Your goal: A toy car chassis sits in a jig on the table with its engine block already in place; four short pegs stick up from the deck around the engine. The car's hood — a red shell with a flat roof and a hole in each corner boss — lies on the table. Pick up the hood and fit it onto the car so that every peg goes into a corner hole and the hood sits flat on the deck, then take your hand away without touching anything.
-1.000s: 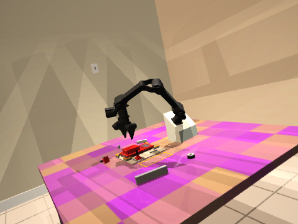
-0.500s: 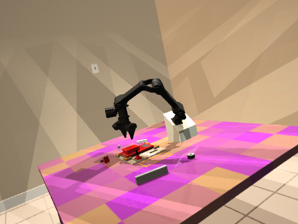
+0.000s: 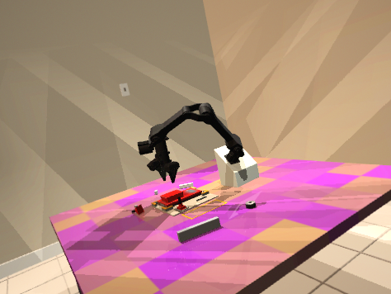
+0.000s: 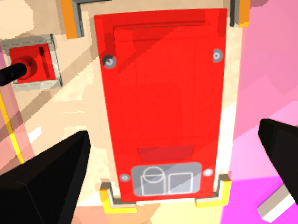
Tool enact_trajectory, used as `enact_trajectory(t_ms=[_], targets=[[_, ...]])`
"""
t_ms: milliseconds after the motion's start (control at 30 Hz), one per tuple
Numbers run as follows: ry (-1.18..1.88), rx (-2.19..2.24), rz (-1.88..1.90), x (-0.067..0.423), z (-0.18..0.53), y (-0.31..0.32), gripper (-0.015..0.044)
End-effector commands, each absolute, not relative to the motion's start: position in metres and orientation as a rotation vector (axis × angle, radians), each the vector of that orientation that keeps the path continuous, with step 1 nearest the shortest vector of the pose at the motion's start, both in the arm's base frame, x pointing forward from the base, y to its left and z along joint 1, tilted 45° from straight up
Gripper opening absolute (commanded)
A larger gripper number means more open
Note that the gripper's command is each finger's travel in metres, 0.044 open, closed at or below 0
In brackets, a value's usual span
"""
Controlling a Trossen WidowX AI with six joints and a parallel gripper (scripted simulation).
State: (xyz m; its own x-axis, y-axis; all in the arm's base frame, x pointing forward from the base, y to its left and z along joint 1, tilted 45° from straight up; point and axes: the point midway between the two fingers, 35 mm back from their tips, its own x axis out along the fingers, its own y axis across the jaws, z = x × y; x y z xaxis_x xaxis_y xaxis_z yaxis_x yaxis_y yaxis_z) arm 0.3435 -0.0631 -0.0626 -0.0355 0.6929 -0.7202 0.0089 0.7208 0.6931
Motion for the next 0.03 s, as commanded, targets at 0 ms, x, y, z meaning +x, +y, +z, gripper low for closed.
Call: enact_trajectory(t_ms=[0], targets=[[1.526, 0.591, 0.606, 0.3431, -0.0628, -0.0637, 0.0440]])
